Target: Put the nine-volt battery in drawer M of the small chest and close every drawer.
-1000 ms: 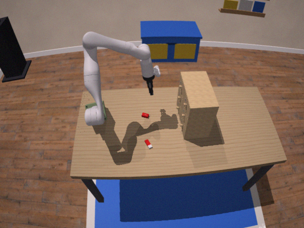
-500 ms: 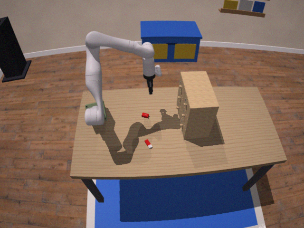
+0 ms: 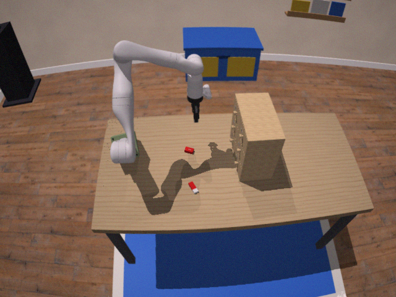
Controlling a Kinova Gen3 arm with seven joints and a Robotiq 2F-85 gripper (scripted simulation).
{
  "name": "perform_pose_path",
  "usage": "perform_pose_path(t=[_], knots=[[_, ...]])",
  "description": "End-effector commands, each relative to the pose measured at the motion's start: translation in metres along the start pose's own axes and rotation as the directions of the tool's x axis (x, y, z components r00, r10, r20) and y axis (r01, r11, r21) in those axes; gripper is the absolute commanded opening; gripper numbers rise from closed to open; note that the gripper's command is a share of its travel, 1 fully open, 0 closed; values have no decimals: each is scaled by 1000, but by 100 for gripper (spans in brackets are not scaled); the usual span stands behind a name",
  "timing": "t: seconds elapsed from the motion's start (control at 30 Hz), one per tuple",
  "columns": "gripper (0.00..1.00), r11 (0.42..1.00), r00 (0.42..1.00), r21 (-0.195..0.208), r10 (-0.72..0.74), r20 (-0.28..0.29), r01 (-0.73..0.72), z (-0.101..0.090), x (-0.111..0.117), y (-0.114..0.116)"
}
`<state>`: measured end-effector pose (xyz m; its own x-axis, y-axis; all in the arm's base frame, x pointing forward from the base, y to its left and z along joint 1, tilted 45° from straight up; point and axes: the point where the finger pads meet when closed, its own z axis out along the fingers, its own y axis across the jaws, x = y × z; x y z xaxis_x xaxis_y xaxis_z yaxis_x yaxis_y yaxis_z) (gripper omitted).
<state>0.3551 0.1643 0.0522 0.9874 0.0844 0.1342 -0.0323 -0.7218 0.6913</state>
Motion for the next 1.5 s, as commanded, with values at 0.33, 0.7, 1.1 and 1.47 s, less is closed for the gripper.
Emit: perform_pose_path(t=[0.33,0.7,1.1,1.47], knots=[[100,1000,1000,2,1,5,-1,-1,0,0],[100,1000,1000,2,1,5,-1,-1,0,0],[100,1000,1000,2,0,5,0,-1,0,0],[100,1000,1000,2,-10,5,10,-1,0,0]])
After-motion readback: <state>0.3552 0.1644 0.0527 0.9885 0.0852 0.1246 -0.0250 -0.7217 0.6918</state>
